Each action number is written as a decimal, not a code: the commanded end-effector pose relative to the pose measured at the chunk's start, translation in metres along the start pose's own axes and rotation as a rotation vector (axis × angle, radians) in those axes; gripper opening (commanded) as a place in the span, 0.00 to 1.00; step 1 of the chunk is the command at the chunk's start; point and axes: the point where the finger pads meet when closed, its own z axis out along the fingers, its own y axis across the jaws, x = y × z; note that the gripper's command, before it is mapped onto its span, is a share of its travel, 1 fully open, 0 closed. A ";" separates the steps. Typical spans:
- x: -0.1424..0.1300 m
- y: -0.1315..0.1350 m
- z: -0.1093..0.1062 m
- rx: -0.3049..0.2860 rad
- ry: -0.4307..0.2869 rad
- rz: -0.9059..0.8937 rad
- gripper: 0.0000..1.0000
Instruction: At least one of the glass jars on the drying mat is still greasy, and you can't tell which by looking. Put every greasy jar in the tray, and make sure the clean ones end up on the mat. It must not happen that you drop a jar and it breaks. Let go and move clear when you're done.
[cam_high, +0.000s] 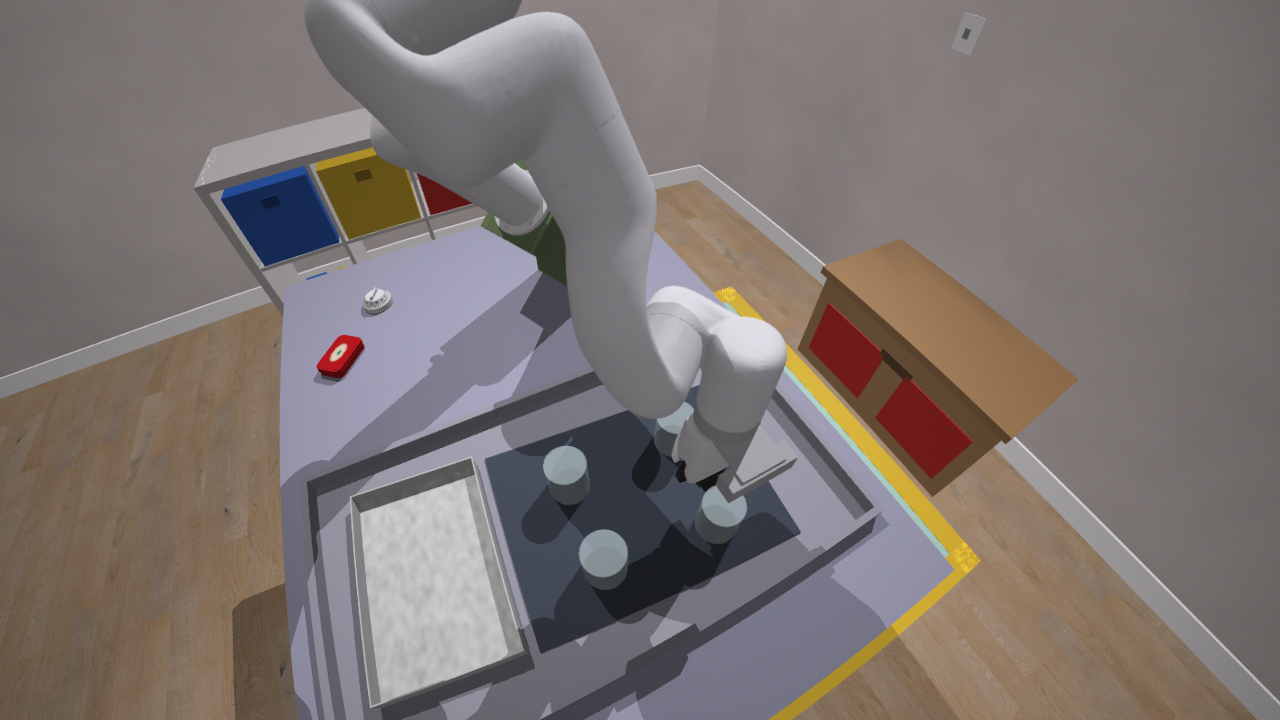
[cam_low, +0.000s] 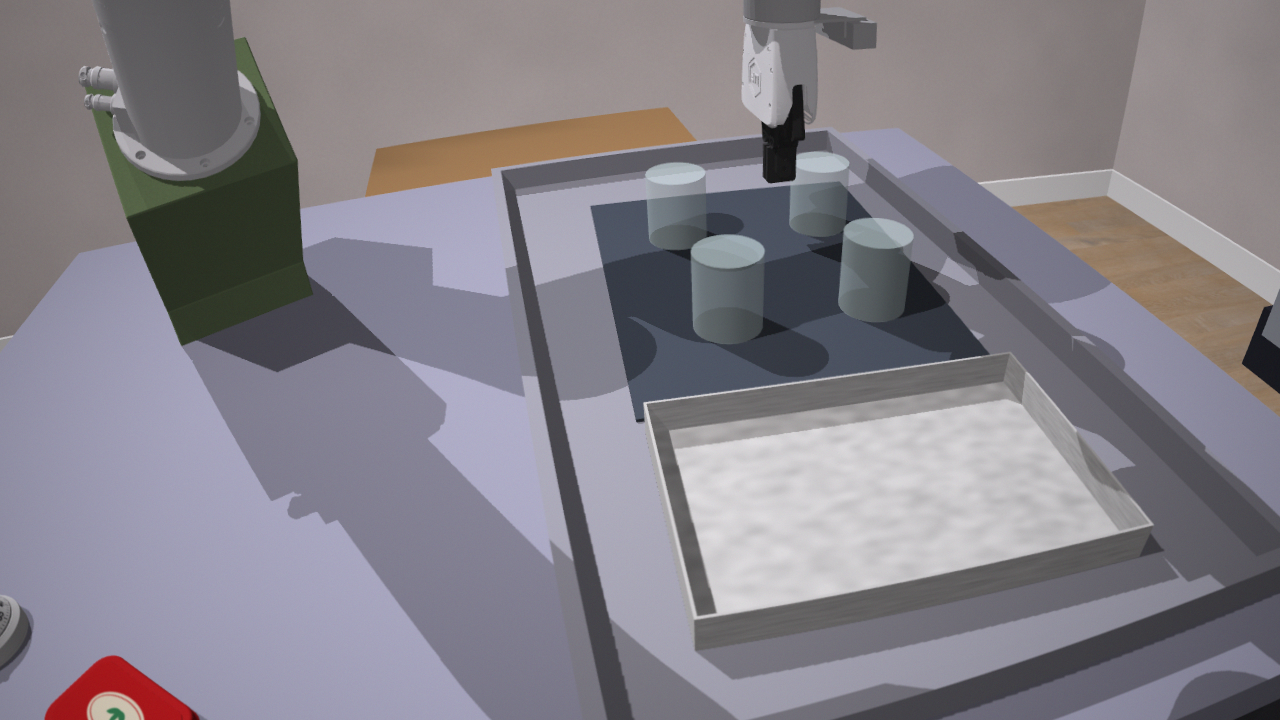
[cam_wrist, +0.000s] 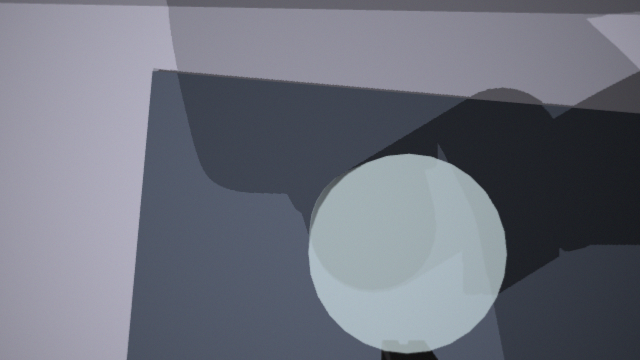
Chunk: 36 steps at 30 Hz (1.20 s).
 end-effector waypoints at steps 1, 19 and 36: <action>0.002 -0.001 -0.002 0.003 0.004 0.000 0.00; 0.005 -0.001 -0.004 0.003 0.004 0.000 0.00; 0.006 -0.001 -0.006 0.003 0.004 0.000 0.00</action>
